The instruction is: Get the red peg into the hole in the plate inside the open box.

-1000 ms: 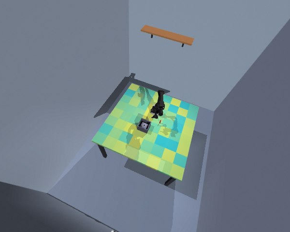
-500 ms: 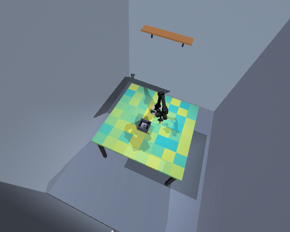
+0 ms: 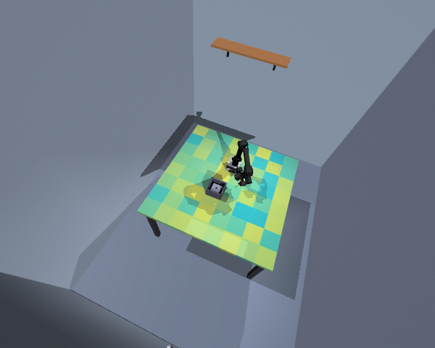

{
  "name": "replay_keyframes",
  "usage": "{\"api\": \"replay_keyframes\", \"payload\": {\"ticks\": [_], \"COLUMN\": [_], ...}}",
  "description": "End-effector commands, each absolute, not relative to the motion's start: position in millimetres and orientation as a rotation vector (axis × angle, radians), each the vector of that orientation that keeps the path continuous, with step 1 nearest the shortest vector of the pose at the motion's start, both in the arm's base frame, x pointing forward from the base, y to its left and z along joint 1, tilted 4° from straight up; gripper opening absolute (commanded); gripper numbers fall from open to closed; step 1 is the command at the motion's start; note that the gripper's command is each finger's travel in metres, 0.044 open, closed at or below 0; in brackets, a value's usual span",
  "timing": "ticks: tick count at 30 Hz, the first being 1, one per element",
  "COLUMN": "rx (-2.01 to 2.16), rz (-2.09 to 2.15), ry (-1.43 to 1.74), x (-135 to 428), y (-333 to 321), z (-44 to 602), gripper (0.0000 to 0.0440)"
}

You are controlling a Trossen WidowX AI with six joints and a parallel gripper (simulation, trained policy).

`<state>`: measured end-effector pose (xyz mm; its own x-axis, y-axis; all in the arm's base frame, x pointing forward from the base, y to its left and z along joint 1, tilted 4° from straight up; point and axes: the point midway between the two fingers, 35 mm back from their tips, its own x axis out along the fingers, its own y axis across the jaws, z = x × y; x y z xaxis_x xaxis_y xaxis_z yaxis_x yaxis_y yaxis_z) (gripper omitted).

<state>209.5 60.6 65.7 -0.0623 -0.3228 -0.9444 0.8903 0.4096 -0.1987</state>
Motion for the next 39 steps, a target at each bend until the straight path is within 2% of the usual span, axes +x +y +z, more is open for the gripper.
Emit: {"api": "replay_keyframes", "payload": {"ticks": [1,9,13,18,31,39], "rx": [0.600,0.630,0.637,0.648,0.664,0.613], "rz": [-1.078,-1.000,-0.972,-0.969,-0.943,-0.893], "ry": [1.265,1.256,1.260,1.282,1.401,1.356], "x": [208,207,204,195,186,193], "y": [67,80,85,88,94,83], "z": [45,7,-6,-17,-20,2], "gripper": [0.0440,0.0438,0.0420,0.0332,0.0000,0.0000]}}
